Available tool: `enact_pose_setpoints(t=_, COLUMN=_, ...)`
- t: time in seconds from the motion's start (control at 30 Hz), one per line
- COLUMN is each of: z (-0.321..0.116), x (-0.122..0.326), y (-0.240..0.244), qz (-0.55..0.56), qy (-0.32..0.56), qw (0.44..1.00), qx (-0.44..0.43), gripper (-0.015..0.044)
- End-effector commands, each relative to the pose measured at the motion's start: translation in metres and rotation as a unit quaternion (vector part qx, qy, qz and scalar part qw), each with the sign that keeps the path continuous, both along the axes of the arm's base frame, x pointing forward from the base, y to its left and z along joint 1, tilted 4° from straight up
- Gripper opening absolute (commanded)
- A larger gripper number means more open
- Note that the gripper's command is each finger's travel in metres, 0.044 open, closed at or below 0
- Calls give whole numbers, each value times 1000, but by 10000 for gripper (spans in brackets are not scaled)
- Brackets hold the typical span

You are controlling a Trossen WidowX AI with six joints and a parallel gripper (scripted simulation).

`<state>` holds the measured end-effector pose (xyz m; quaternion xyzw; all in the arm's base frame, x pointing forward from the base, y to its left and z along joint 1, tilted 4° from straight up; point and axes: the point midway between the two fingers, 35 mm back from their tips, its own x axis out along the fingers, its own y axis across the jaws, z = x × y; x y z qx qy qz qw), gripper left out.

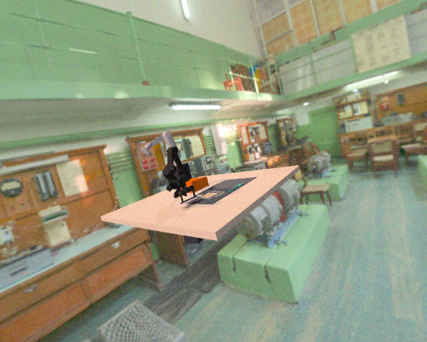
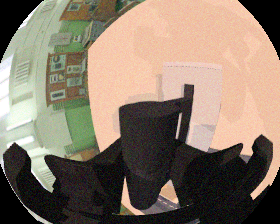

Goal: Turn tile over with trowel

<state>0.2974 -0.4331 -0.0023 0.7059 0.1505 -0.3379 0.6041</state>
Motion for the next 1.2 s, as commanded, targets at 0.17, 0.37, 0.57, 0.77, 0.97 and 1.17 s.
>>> enact_pose_setpoints(t=0.17, z=3, x=31, y=26, qz=73, qy=8, qw=997, qx=-9, gripper=0)
enact_pose_setpoints(t=0.37, z=-1, x=59, y=59, qz=149, qy=22, qw=989, qx=-12, gripper=0)
enact_pose_setpoints(t=0.57, z=-3, x=84, y=95, qz=225, qy=33, qw=974, qx=-16, gripper=0)
enact_pose_setpoints(t=0.77, z=-5, x=106, y=131, qz=298, qy=41, qw=953, qx=-21, gripper=0)
enact_pose_setpoints(t=0.97, z=-5, x=124, y=169, qz=368, qy=45, qw=928, qx=-24, gripper=0)
enact_pose_setpoints(t=1.17, z=-4, x=139, y=208, qz=426, qy=45, qw=904, qx=-21, gripper=0)
